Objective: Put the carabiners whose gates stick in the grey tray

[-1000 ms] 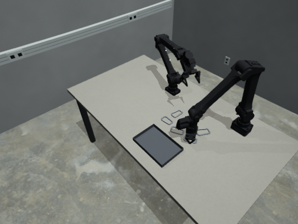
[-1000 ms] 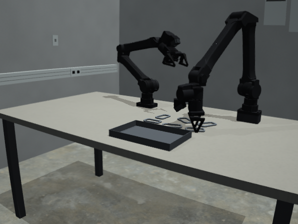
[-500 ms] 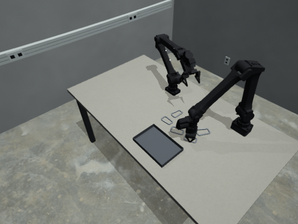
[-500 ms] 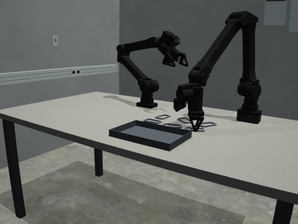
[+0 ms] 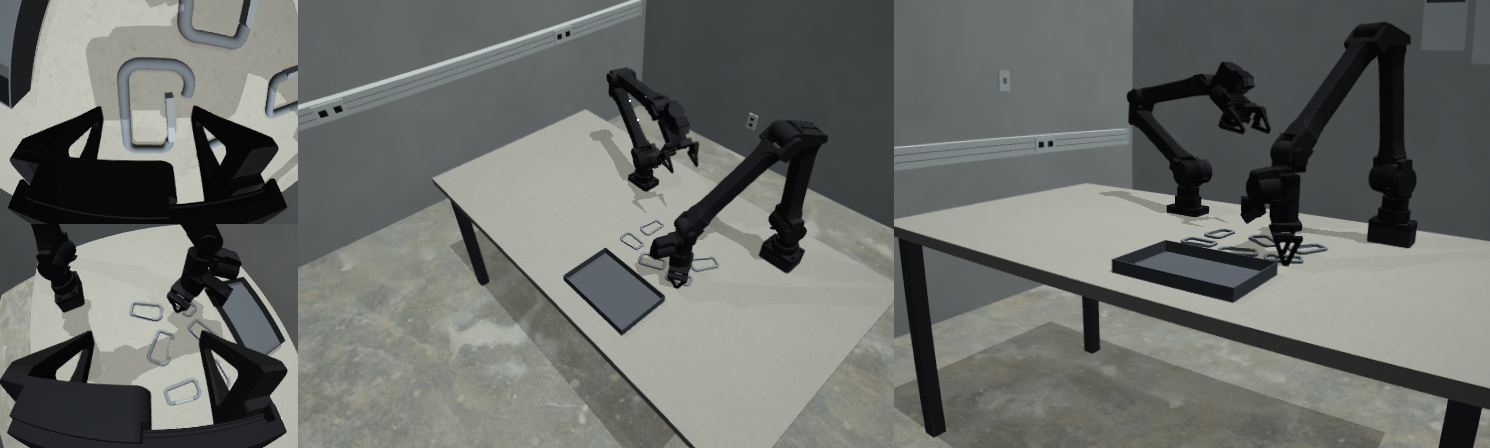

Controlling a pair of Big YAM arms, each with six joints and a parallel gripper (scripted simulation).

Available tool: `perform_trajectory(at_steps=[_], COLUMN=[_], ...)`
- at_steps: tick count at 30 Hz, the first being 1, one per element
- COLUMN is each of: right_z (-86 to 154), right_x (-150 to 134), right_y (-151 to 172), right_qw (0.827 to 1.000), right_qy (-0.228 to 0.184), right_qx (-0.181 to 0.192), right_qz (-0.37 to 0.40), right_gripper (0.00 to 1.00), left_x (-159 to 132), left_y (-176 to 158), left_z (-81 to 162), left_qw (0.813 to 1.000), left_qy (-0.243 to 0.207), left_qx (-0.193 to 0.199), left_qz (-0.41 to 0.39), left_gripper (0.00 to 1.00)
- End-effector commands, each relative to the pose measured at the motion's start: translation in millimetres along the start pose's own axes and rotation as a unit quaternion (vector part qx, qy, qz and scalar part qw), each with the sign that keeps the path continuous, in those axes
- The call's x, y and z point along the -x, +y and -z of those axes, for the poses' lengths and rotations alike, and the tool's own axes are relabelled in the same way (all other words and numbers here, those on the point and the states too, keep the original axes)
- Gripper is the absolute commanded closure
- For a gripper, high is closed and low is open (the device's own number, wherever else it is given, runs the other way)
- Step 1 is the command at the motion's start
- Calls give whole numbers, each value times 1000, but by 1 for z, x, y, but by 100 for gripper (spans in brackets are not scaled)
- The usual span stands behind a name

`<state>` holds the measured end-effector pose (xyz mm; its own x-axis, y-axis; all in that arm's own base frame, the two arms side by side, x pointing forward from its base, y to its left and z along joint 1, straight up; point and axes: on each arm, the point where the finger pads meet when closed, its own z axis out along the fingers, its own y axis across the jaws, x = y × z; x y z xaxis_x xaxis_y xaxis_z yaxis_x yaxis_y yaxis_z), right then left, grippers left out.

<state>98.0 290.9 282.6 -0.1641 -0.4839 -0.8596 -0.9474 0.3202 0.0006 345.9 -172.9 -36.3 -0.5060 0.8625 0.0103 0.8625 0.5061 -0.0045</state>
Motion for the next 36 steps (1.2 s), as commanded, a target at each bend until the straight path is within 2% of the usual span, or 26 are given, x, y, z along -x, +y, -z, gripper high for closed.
perform_trajectory(at_steps=[1, 4, 5, 6, 10, 17, 19, 20, 21, 28, 32, 36], right_z=[0, 0, 0, 0, 0, 0, 0, 0, 0, 0, 0, 0], right_x=[3, 3, 3, 3, 3, 3, 3, 3, 3, 3, 3, 3], right_y=[0, 0, 0, 0, 0, 0, 0, 0, 0, 0, 0, 0], right_qw=[1000, 1000, 1000, 1000, 1000, 1000, 1000, 1000, 1000, 1000, 1000, 1000], right_qy=[0, 0, 0, 0, 0, 0, 0, 0, 0, 0, 0, 0], right_qx=[1, 1, 1, 1, 1, 1, 1, 1, 1, 1, 1, 1], right_qz=[1, 1, 1, 1, 1, 1, 1, 1, 1, 1, 1, 1], right_gripper=[0, 0, 0, 0, 0, 0, 0, 0, 0, 0, 0, 0], left_x=[9, 9, 11, 15, 39, 27, 27, 22, 21, 2, -4, 1], left_y=[7, 7, 7, 8, 10, 3, 3, 1, 0, -10, -12, -8], left_z=[12, 12, 13, 16, 43, 44, 44, 37, 43, 41, 40, 40], left_qw=[1000, 1000, 1000, 999, 991, 954, 954, 951, 943, 914, 908, 910], left_qy=[-19, -19, -23, -31, -110, -219, -219, -222, -241, -298, -309, -309], left_qx=[12, 12, 14, 16, 43, 73, 73, 72, 77, 82, 85, 88], left_qz=[-5, -5, 8, 15, 63, 192, 192, 204, 214, 263, 269, 262], left_gripper=[17, 17, 6, 0, 0, 0, 0, 0, 0, 0, 0, 0])
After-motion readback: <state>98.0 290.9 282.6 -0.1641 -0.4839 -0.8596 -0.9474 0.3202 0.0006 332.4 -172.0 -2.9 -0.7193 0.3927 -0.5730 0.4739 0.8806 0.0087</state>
